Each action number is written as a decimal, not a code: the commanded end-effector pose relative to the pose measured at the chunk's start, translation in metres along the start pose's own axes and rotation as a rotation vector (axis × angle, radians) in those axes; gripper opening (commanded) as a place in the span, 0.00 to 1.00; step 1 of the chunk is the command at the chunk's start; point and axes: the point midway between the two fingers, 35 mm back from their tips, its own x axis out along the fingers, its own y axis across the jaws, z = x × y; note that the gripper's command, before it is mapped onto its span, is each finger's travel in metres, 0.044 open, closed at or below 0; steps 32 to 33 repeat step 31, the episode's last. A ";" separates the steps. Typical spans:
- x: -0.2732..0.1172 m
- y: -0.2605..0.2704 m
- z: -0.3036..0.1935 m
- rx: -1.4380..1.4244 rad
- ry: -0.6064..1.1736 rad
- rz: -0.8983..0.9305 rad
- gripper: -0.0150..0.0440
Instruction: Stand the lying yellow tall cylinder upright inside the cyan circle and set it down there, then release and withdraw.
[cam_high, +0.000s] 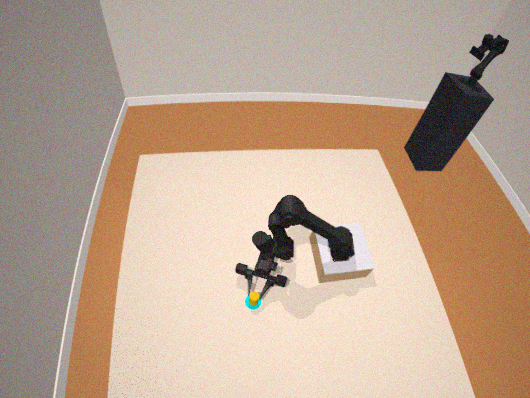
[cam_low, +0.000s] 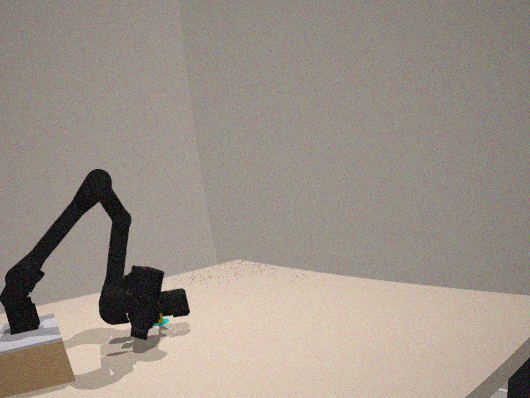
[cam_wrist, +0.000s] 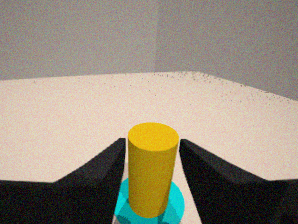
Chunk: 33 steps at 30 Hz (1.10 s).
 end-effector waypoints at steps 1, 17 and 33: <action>0.000 -0.001 0.000 0.002 0.001 -0.004 0.70; -0.002 -0.005 0.027 -0.001 -0.001 -0.003 0.93; -0.009 -0.001 0.088 -0.006 -0.004 0.001 0.93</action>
